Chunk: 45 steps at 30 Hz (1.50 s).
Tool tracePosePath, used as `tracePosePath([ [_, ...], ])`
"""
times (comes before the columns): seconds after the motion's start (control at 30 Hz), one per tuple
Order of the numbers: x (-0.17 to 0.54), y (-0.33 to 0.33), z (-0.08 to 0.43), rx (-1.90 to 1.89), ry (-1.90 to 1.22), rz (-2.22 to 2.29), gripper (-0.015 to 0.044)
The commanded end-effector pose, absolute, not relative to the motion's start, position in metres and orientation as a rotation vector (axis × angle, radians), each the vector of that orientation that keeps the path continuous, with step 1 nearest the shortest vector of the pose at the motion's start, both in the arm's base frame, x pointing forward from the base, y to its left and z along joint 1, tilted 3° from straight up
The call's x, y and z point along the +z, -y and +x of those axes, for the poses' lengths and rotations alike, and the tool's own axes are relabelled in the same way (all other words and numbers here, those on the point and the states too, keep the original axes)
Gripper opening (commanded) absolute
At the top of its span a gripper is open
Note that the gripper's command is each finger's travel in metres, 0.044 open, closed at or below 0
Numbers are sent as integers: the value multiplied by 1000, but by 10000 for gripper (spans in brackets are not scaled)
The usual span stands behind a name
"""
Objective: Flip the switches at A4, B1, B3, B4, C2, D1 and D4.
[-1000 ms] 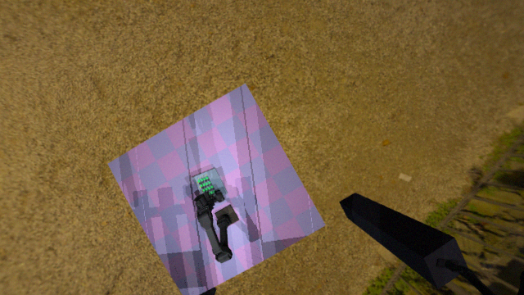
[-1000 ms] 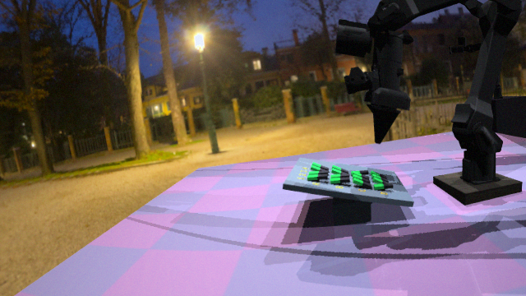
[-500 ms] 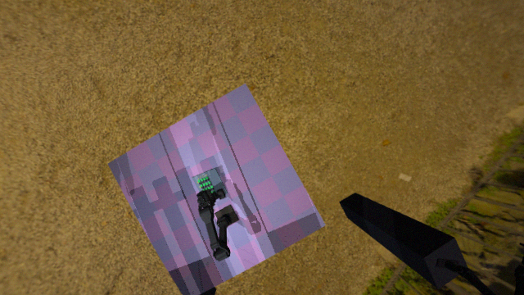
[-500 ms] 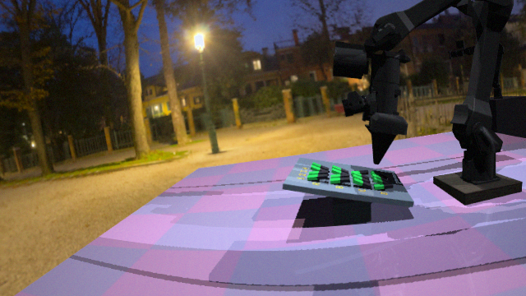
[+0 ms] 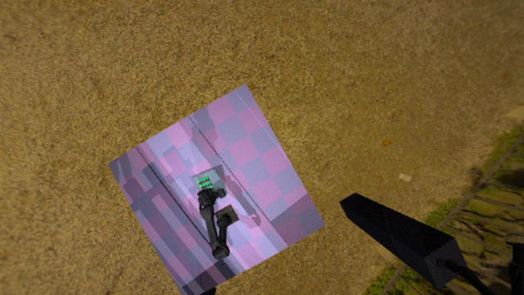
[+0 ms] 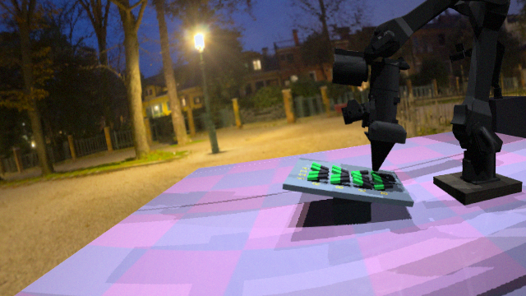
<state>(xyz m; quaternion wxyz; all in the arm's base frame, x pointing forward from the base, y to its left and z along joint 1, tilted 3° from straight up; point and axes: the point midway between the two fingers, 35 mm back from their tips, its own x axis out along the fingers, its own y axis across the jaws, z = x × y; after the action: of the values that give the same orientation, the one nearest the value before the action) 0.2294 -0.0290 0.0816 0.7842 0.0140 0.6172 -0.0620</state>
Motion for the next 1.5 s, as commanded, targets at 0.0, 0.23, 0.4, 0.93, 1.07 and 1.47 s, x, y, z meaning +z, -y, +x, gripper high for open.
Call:
tracePosePath([
  [0.0,81,28,229,-128,-1333,30,0],
  [0.23,81,28,229,-128,-1333,30,0],
  [0.4,81,28,229,-128,-1333,30,0],
  [0.93,79,29,230,-128,-1333,30,0],
  [1.07,78,29,230,-128,-1333,30,0],
  [1.47,77,29,230,-128,-1333,30,0],
])
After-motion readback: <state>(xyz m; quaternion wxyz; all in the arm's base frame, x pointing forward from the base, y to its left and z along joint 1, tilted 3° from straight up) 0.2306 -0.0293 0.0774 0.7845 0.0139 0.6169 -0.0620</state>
